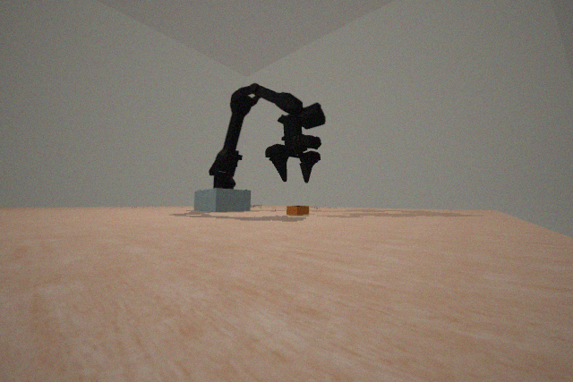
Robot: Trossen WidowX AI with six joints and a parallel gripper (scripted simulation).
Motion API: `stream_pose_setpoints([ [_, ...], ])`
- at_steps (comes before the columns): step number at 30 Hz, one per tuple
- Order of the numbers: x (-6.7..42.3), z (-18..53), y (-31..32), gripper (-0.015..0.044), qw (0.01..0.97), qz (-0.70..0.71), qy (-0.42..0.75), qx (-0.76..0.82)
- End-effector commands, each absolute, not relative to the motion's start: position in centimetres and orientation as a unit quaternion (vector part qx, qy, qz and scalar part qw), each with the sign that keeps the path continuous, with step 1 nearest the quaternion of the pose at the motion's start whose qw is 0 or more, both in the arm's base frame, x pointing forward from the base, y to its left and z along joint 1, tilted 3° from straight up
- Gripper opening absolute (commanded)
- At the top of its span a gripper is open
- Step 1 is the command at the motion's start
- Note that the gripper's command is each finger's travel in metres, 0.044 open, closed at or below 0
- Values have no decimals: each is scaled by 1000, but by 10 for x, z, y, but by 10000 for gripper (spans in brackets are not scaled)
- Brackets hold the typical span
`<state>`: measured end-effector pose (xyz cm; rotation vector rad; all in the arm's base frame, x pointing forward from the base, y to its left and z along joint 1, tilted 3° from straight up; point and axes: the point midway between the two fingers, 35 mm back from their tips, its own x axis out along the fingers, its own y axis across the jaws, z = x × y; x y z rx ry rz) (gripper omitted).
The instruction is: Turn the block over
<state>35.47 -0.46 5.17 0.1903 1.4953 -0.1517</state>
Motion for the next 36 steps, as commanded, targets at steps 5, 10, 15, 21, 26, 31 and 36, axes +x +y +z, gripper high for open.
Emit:
stream_pose_setpoints([
  [5,347,46,16,440,702,-28,710,41],
  [10,348,46,16,440,702,-28,710,41],
  [15,347,11,16,440,702,-28,710,41],
  [21,348,11,16,440,702,-28,710,41],
  [26,349,-4,17,440,702,-28,710,41],
  [31,349,-4,17,440,702,-28,710,41],
  [36,349,-8,17,440,702,-28,710,41],
])
